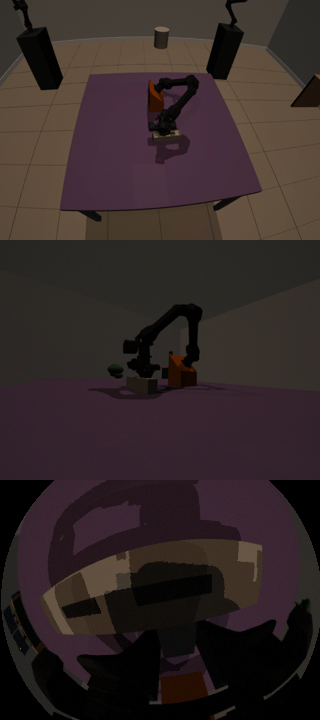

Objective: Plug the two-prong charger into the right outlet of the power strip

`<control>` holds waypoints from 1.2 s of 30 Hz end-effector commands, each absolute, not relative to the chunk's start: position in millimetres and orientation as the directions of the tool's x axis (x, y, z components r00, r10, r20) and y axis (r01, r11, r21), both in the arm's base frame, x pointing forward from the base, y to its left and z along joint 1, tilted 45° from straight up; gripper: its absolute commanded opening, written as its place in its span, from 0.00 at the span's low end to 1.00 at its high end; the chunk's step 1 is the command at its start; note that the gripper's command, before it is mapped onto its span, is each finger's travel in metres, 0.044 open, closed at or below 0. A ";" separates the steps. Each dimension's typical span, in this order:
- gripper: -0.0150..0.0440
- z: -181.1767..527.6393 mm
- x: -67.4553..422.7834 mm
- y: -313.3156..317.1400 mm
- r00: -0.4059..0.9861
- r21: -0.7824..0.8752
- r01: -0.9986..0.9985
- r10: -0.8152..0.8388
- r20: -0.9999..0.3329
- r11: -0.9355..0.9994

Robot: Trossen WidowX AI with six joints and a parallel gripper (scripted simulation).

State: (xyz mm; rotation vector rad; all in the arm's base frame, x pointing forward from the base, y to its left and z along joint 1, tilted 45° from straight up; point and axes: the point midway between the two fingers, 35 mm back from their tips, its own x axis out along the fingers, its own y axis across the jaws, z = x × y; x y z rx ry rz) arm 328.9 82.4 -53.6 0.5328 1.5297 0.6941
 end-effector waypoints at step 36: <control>0.25 -51.5 331.6 82.2 -0.062 0.700 -0.095 0.698 -0.713 0.707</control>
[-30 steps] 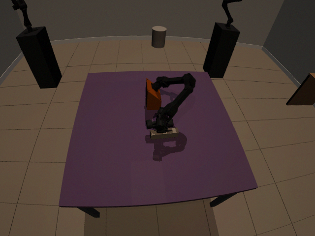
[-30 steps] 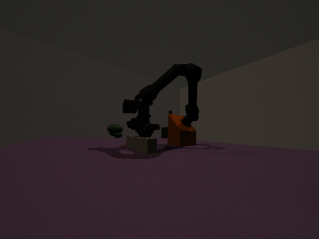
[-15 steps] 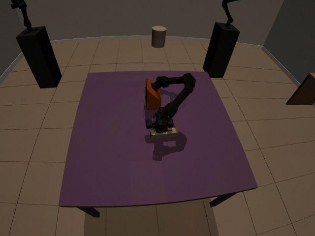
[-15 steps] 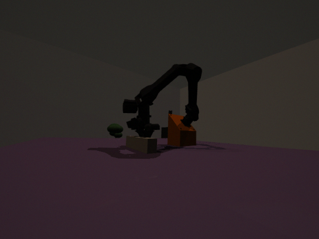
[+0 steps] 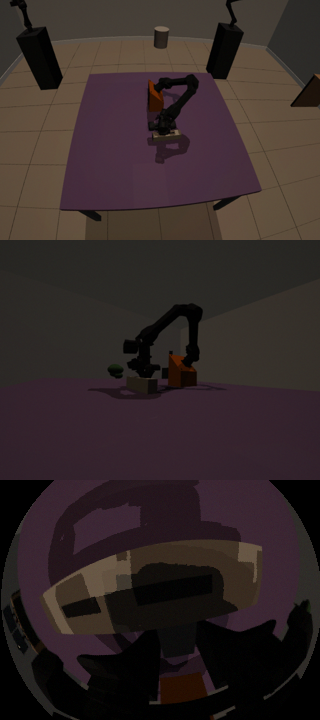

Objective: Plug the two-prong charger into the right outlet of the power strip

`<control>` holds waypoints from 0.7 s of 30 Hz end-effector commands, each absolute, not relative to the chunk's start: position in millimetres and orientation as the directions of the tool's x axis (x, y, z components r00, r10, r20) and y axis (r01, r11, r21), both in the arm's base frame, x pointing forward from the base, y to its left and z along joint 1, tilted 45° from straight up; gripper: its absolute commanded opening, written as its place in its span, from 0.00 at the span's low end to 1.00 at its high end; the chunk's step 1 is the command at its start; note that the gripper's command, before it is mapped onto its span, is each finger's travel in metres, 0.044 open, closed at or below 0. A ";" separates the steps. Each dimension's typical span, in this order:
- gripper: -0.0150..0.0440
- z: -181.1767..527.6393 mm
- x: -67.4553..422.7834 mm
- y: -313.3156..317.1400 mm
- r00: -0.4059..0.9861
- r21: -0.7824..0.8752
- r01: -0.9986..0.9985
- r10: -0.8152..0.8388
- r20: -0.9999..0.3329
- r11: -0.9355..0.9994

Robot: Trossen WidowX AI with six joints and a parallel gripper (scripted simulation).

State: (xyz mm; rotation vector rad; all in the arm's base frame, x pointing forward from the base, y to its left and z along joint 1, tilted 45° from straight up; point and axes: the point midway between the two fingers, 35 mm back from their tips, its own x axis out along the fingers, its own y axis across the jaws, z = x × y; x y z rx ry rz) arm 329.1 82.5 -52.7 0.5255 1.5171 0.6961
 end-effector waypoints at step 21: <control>0.25 -52.0 333.7 83.2 -0.062 0.700 -0.096 0.698 -0.713 0.707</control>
